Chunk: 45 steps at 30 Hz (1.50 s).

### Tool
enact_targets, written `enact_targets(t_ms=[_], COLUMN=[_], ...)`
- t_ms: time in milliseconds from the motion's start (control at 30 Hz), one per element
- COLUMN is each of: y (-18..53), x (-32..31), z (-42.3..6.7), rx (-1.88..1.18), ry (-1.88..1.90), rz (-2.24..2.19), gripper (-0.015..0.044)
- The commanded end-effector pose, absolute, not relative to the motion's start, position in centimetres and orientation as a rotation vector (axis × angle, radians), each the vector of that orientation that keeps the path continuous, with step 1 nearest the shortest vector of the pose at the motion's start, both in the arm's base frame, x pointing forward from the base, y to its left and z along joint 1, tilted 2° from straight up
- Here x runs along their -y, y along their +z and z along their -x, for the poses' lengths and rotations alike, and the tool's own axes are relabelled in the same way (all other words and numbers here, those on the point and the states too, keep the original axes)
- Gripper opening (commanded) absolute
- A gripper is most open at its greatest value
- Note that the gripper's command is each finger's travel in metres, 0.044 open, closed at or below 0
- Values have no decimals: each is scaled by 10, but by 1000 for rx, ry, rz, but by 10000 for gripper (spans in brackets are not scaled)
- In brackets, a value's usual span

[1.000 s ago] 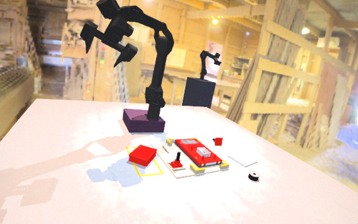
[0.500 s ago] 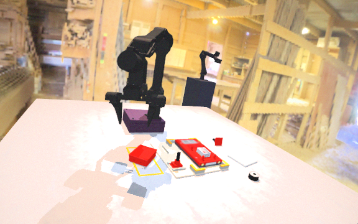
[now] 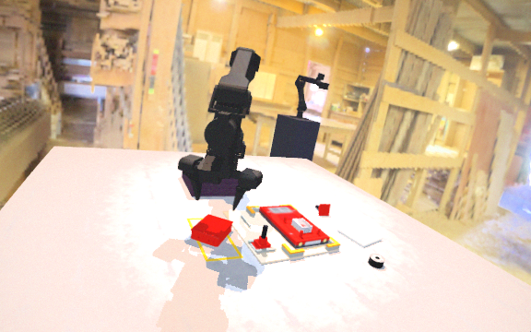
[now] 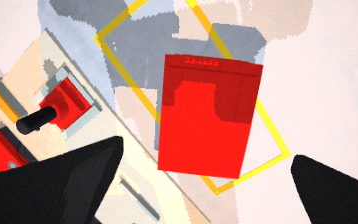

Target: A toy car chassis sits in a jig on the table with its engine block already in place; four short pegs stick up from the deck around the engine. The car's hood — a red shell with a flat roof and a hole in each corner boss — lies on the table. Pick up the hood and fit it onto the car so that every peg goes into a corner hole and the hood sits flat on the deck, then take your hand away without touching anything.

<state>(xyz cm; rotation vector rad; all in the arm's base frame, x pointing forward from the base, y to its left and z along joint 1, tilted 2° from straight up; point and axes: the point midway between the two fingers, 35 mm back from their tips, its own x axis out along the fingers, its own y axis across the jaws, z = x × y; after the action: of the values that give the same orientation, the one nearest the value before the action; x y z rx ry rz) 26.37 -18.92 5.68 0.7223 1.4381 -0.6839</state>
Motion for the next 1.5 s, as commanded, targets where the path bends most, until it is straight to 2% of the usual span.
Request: enact_targets(t_ms=[0, 1467], y=[54, 17], x=[189, 187], z=[-263, -262], rx=[-1439, -1440], ry=[-692, -692], rz=[-725, -725], gripper=[440, 440])
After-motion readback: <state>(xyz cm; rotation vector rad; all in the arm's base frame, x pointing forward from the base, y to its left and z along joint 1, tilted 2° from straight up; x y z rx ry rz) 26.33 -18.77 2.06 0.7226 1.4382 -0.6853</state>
